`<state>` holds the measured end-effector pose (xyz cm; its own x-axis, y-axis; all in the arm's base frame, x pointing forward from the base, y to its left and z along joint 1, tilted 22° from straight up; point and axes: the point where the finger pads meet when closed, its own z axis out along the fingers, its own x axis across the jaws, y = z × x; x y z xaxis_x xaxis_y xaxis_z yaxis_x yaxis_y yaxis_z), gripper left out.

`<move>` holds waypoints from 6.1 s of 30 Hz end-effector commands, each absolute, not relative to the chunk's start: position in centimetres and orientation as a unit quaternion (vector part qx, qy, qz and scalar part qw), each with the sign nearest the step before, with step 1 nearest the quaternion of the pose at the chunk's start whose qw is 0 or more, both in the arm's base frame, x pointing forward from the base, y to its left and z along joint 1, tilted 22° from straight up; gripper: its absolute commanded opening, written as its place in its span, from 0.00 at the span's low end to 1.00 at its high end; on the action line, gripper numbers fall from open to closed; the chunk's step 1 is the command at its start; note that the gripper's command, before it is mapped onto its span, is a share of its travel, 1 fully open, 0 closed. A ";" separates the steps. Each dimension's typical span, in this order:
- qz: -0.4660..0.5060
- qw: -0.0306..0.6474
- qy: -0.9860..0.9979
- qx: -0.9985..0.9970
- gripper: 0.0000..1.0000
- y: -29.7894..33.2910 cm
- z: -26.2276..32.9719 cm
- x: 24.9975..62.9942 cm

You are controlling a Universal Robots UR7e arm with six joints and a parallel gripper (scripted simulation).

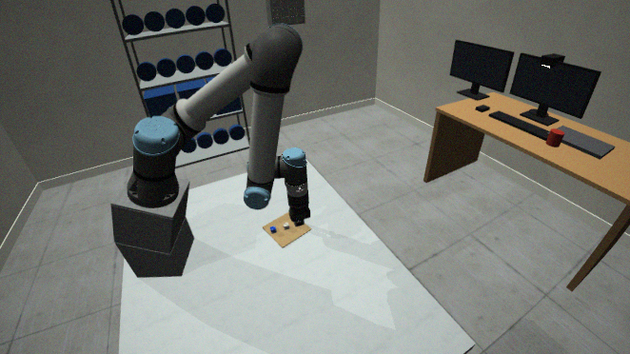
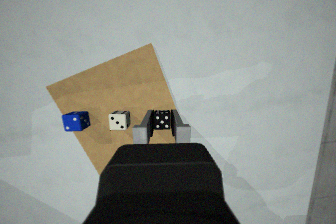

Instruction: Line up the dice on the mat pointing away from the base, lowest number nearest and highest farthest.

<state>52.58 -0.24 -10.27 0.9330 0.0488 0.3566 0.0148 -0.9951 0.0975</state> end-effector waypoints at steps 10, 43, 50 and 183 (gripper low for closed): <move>0.183 0.047 0.016 0.982 0.70 -0.2 -10.2 52.6; 0.183 0.047 0.016 0.982 0.70 0.3 -4.9 50.6; 0.183 0.047 0.016 0.982 0.70 0.4 -3.0 49.8; 0.183 0.047 0.016 0.982 1.00 1.3 6.1 46.3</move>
<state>46.23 1.28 6.08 0.9330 0.0488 0.3566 0.0148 -0.9951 0.0975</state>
